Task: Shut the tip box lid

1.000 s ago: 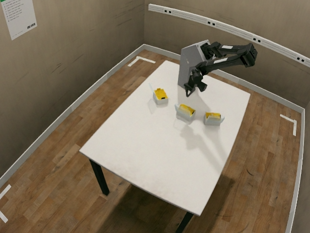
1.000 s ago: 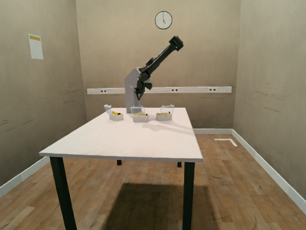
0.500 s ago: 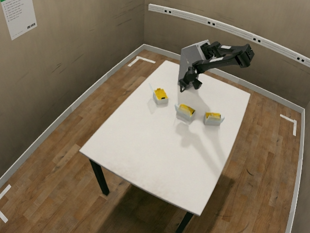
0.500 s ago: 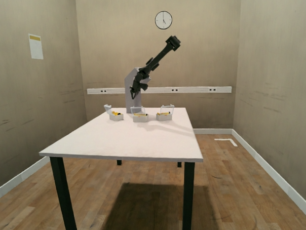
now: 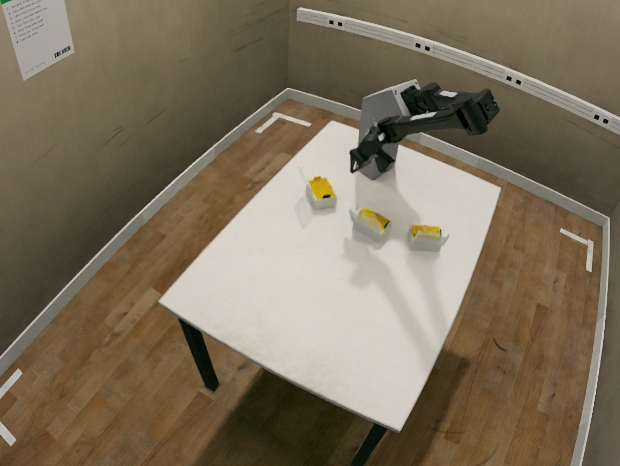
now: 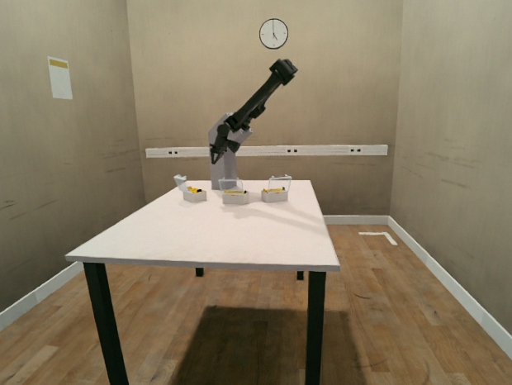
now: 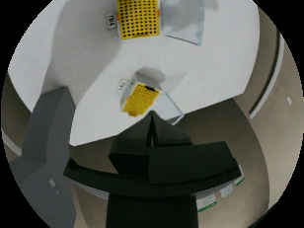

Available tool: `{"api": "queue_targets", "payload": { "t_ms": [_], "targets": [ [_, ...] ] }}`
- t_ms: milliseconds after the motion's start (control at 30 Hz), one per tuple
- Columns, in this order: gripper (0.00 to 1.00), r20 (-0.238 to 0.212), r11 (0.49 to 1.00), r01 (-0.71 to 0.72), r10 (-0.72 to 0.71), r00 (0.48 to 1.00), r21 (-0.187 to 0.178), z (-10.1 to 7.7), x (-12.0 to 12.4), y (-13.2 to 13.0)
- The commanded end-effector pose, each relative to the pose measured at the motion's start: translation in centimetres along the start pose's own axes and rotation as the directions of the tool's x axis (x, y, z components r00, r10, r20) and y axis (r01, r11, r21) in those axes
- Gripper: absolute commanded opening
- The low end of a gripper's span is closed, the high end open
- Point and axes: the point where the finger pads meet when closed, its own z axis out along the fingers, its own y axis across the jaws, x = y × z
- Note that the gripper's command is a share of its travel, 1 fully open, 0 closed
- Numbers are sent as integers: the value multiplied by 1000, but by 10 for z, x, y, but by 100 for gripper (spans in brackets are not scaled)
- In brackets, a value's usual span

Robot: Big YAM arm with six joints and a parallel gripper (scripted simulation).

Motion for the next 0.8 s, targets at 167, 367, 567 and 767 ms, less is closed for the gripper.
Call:
{"api": "queue_targets", "payload": {
  "t_ms": [167, 367, 567, 767],
  "targets": [
    [0, -125, 998, 27, -34, 992, -63, -5, 40, 8],
    [0, -125, 997, 17, -27, 992, -81, -4, 60, 30],
    [0, -169, 991, 17, -40, 985, -132, -6, 84, 45],
    [0, -206, 982, 14, -54, 977, -190, -10, 106, 66]
  ]
}}
